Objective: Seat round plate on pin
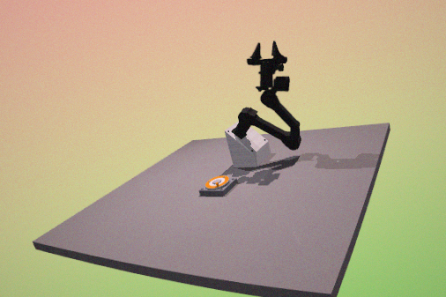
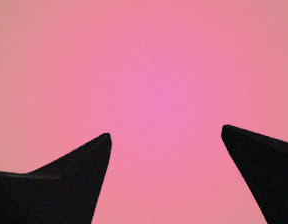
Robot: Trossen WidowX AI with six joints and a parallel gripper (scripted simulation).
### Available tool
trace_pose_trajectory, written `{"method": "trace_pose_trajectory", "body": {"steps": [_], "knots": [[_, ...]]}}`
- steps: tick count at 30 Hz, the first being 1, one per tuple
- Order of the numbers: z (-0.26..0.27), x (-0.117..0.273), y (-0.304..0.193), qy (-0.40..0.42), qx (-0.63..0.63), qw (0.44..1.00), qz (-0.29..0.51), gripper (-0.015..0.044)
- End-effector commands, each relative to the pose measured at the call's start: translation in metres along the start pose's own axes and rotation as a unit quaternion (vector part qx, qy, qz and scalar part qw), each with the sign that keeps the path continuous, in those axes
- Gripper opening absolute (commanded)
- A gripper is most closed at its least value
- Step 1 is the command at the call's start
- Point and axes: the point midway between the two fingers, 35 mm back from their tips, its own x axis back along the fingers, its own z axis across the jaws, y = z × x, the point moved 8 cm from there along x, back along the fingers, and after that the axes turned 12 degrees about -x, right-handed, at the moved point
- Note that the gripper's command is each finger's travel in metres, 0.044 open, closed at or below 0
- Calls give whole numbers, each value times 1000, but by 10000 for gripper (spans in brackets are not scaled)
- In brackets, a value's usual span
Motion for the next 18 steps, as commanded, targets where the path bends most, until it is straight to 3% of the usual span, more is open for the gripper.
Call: {"method": "trace_pose_trajectory", "body": {"steps": [1, 8, 10, 15, 18], "knots": [[-1, -1, -1, -5, 2, 1000, 4, 374], [-57, -25, -62, -166, 87, 961, 202, 190], [-63, -26, -70, -179, 96, 953, 225, 137], [-101, -17, -125, -253, 154, 866, 403, 6], [-114, -8, -144, -275, 165, 828, 460, 0]]}}
